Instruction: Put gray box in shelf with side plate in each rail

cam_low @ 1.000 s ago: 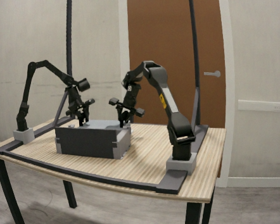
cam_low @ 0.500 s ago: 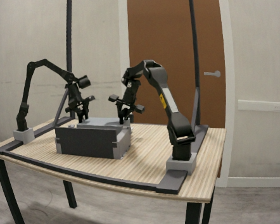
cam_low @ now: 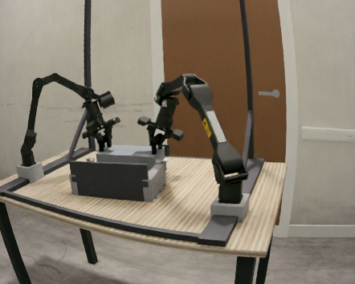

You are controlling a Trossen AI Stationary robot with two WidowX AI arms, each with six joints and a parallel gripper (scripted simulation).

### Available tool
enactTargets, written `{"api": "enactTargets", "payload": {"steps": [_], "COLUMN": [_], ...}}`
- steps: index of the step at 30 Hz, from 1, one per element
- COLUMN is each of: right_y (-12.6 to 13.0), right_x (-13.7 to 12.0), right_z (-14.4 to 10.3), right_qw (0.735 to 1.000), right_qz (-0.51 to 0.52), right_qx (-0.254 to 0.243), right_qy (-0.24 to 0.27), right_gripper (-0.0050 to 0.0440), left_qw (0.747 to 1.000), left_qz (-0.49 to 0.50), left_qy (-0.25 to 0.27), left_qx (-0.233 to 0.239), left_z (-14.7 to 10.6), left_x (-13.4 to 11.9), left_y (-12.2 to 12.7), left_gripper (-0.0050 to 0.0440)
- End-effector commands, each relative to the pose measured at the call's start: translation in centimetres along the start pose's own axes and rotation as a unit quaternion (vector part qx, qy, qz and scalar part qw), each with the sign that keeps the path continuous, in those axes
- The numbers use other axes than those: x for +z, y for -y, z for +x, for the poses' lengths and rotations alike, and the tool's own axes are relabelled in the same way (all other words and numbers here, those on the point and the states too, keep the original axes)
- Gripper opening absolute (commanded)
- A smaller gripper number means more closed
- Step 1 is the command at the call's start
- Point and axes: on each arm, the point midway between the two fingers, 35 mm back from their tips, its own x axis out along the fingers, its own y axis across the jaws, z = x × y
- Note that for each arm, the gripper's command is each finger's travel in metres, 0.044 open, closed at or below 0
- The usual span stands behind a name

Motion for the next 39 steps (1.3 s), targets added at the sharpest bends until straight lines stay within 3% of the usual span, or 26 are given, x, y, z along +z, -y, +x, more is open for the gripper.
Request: {"api": "enactTargets", "payload": {"steps": [1, 16, 39], "right_y": [-2.6, -3.8, -3.9], "right_x": [-0.3, 1.5, 4.7], "right_z": [-3.7, -4.8, -4.7], "right_qw": [0.999, 0.998, 0.998], "right_qz": [0.013, 0.01, 0.01], "right_qx": [0.037, 0.047, 0.047], "right_qy": [-0.031, -0.04, -0.039], "right_gripper": [0.0107, 0.0107, 0.0107], "left_qw": [0.999, 0.998, 0.998], "left_qz": [-0.011, -0.022, -0.021], "left_qy": [0.04, 0.047, 0.047], "left_qx": [0.018, 0.02, 0.02], "left_z": [-4.6, -6.5, -6.6], "left_x": [0.2, -1.4, -4.4], "left_y": [-0.9, -0.7, -0.9], "left_gripper": [0.011, 0.011, 0.011]}}
